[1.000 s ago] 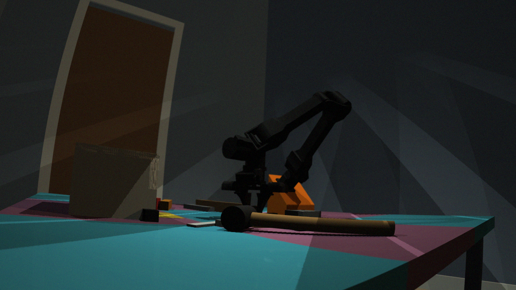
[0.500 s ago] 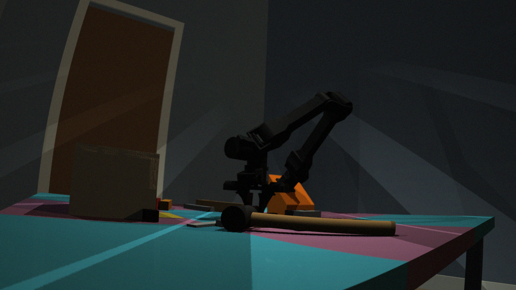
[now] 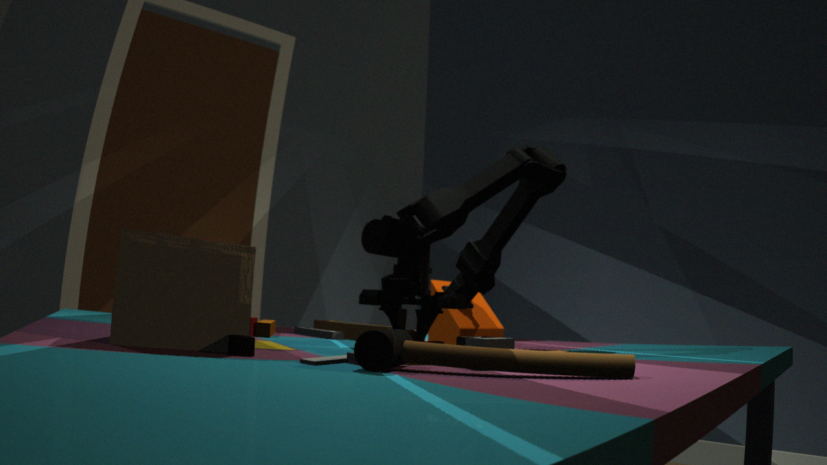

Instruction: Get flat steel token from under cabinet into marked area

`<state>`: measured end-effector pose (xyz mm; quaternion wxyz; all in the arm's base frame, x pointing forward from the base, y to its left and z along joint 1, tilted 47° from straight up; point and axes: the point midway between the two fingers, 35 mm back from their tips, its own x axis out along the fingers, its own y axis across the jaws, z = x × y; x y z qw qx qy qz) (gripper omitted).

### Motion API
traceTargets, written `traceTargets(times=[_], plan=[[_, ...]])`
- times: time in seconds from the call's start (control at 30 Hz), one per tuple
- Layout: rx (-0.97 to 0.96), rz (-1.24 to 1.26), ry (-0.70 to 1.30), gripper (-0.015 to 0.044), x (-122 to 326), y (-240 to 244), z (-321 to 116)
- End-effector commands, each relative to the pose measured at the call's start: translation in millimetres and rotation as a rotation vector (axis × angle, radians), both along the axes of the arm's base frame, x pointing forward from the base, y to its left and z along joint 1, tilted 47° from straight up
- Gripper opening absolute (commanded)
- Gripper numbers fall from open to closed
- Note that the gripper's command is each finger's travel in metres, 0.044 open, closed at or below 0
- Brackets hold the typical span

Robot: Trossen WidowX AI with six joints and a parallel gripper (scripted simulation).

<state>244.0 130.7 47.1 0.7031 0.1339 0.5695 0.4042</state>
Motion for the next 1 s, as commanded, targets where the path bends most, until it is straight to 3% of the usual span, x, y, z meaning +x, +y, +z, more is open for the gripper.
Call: traceTargets(times=[0.0, 0.97], plan=[[0.011, 0.014, -0.018, 0.0000, 0.2, 2.9, 3.8], [0.011, 0.014, -0.018, 0.0000, -0.8, 6.3, 7.4]])
